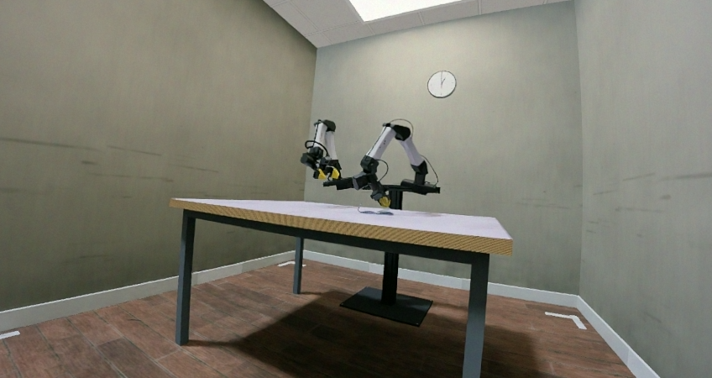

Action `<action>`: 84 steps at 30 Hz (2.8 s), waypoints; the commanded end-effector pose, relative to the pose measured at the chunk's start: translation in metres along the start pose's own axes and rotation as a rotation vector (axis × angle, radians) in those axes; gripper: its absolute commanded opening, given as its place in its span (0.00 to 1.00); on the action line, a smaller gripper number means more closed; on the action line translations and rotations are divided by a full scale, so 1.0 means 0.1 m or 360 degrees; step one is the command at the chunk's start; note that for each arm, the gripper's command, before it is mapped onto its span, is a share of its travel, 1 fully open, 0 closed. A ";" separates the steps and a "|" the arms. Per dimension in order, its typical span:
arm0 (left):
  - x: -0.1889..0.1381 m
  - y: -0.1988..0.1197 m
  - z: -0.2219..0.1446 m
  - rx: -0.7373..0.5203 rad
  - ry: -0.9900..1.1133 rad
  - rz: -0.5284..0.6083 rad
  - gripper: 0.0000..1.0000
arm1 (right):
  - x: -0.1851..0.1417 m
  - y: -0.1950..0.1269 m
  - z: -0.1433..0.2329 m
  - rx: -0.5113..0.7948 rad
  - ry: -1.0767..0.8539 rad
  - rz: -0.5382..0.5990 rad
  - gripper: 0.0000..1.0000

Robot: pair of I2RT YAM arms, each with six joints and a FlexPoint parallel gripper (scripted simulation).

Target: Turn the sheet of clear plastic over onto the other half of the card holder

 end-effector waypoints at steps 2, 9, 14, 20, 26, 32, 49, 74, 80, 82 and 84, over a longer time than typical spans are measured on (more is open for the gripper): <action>0.16 -0.05 0.01 -0.0093 -0.0055 -0.0054 0.00 | 0.04 0.00 -0.02 -0.0008 -0.0026 -0.0011 1.00; 0.17 -0.05 0.00 -0.0101 -0.0059 -0.0051 0.00 | 0.04 0.00 -0.02 -0.0008 -0.0026 -0.0011 1.00; 0.16 -0.04 -0.01 -0.0101 -0.0056 -0.0048 0.00 | 0.04 0.00 -0.02 -0.0008 -0.0026 -0.0011 1.00; 0.15 -0.10 -0.02 -0.0110 -0.0056 -0.0044 0.13 | 0.06 0.02 -0.03 0.0002 -0.0044 -0.0028 1.00; 0.16 -0.29 -0.01 -0.0139 -0.0069 -0.0046 0.13 | 0.18 0.07 0.06 0.0091 -0.0067 -0.0117 1.00; 0.18 -0.56 -0.03 -0.0174 -0.0090 -0.0053 0.58 | 0.40 0.13 0.10 0.0166 -0.0129 -0.0259 1.00; 0.15 -0.95 0.01 -0.0435 -0.0204 -0.0218 0.65 | 0.90 0.21 0.11 0.0250 -0.0362 -0.0431 1.00; -0.32 -0.83 0.82 -0.0998 -0.0413 -0.0552 0.65 | 1.33 0.31 0.34 0.0407 -0.0703 -0.0435 1.00; -0.37 -0.79 0.86 -0.0998 -0.0399 -0.0541 0.65 | 1.37 0.32 0.36 0.0415 -0.0744 -0.0420 1.00; -0.39 -0.75 0.86 -0.0973 -0.0381 -0.0533 0.65 | 1.38 0.32 0.36 0.0414 -0.0753 -0.0419 1.00; -0.38 -0.78 0.86 -0.0982 -0.0388 -0.0536 0.65 | 1.38 0.32 0.36 0.0414 -0.0753 -0.0419 1.00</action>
Point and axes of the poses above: on each arm, the point where the finger pads meet when closed, its own y axis out along the fingers, its own z axis across the jaws, x = y × z, the point moved 1 cm from there along -y, back along the fingers, and after that the axes turned 9 degrees about -y, right-handed, at the moved point
